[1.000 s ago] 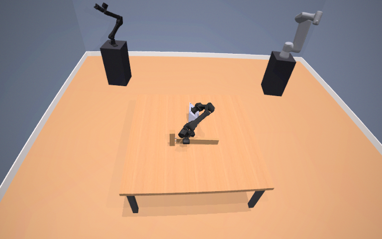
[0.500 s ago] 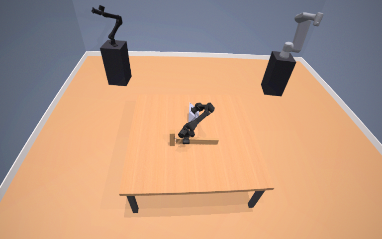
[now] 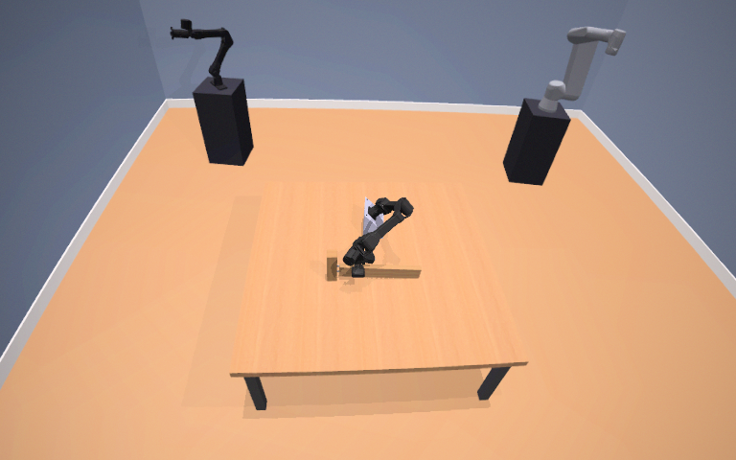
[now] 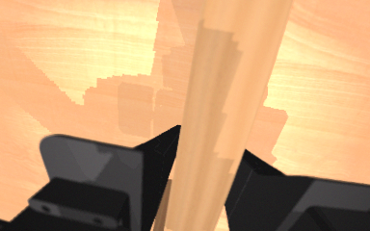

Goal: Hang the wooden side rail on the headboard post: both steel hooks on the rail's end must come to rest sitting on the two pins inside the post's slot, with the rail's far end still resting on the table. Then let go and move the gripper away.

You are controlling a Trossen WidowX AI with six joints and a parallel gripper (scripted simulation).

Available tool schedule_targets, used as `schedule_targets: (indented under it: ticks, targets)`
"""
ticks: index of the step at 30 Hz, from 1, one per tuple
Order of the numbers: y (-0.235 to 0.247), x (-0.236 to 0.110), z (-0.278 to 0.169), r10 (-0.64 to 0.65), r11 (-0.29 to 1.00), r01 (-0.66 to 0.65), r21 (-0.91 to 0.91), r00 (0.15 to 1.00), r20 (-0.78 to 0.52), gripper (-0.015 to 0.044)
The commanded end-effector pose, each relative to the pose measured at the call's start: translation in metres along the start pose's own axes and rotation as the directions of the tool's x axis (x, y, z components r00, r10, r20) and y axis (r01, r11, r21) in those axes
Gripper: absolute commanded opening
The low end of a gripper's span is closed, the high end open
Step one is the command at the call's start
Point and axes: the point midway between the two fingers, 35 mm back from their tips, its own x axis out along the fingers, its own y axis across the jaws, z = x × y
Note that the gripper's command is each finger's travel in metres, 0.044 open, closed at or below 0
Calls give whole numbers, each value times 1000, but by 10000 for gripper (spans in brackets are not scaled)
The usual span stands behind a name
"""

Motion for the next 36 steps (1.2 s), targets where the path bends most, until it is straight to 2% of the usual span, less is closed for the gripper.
schedule_targets:
  ticks: [1, 36]
  targets:
    - [0, -2, -4, -8, 1000, 8, 1, 1000, -5, 0]
    - [-1, -3, -7, -8, 1000, 8, 1, 1000, -5, 0]
